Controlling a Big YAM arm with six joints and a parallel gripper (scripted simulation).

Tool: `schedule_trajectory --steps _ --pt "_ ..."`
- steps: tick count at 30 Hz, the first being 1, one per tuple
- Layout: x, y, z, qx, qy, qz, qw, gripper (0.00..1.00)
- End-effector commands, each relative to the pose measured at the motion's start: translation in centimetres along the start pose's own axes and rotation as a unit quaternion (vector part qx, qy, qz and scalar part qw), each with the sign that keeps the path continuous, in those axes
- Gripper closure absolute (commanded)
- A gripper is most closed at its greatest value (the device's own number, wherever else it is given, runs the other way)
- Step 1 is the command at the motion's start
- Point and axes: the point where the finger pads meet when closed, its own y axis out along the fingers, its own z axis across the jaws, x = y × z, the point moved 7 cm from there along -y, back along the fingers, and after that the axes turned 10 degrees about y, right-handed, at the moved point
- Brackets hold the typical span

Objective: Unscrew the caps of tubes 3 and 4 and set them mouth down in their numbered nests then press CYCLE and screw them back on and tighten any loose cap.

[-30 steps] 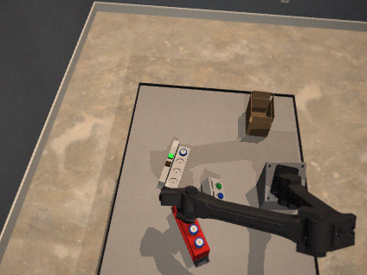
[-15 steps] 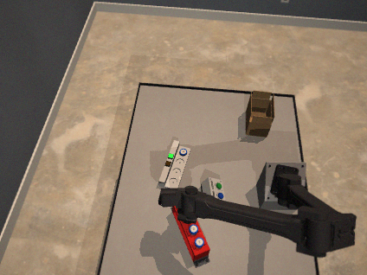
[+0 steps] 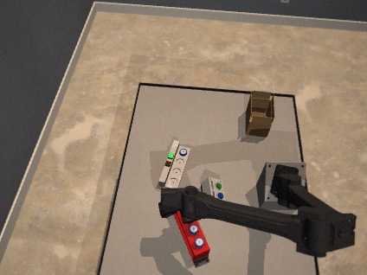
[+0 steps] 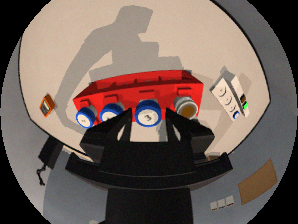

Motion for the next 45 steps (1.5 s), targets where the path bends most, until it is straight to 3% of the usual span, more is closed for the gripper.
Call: schedule_trajectory --steps 1,8,9,24,33,39,41,45 --pt "0.39 -0.04 0.37 0.001 -0.078 0.001 0.997 0.51" --pt "0.73 -0.52 0.31 -0.001 -0.075 -0.007 0.997 0.51" --pt "0.73 -0.52 0.31 -0.001 -0.075 -0.007 0.997 1.00" --pt "0.65 -0.27 0.53 0.000 -0.052 0.000 0.999 1.00" --pt "0.59 -0.01 0.50 0.000 0.097 0.001 0.995 1.00" --pt "0.57 0.15 0.51 0.000 0.193 0.000 0.981 1.00" --pt "0.57 0.15 0.51 0.000 0.193 0.000 0.981 1.00" --pt "0.57 0.19 0.43 0.000 0.258 0.000 0.966 1.00"
